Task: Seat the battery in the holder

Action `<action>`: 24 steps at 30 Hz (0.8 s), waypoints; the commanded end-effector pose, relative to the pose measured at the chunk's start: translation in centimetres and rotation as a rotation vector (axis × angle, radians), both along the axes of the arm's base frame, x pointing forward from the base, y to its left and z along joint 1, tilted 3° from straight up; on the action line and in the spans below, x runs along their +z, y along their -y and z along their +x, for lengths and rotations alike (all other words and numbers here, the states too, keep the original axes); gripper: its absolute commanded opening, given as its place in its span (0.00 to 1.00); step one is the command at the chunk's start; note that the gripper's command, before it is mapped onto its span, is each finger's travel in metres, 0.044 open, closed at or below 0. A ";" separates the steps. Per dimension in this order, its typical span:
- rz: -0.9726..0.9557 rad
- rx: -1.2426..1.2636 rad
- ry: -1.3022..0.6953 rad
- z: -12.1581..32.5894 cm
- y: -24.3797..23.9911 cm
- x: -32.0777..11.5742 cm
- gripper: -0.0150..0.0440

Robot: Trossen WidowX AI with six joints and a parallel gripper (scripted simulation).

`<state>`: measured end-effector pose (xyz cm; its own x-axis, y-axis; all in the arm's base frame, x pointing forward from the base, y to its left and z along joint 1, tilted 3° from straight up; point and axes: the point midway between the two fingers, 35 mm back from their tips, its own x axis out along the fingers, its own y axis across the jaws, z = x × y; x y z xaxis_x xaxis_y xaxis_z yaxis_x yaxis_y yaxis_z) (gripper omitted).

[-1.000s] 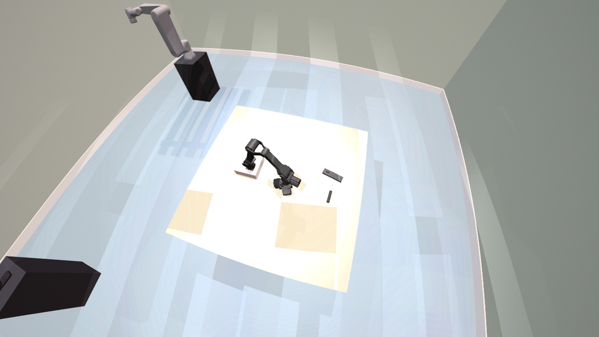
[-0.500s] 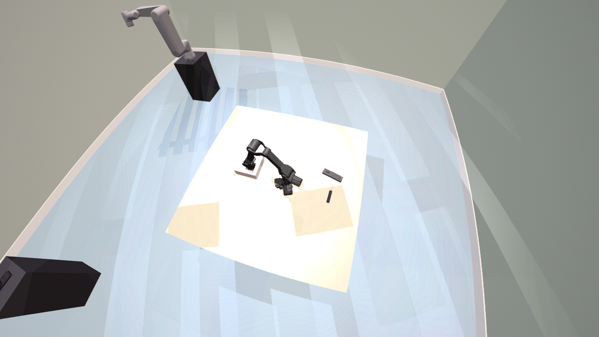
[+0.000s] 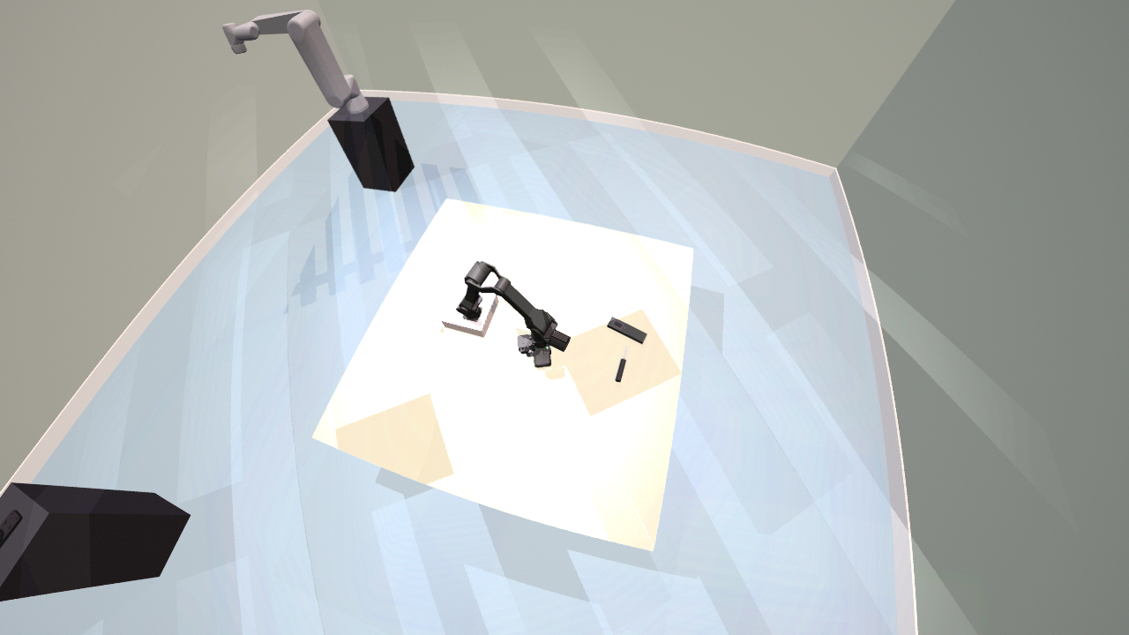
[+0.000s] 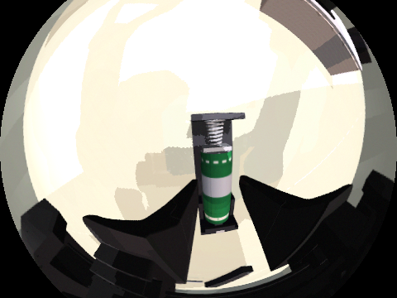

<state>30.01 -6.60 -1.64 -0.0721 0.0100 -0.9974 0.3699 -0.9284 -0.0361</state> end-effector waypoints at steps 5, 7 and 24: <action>-0.003 -0.001 0.013 0.2 0.0 1.0 0.56; -0.003 -0.001 0.013 0.2 0.0 1.0 0.56; -0.003 -0.001 0.013 0.2 -0.3 8.3 1.00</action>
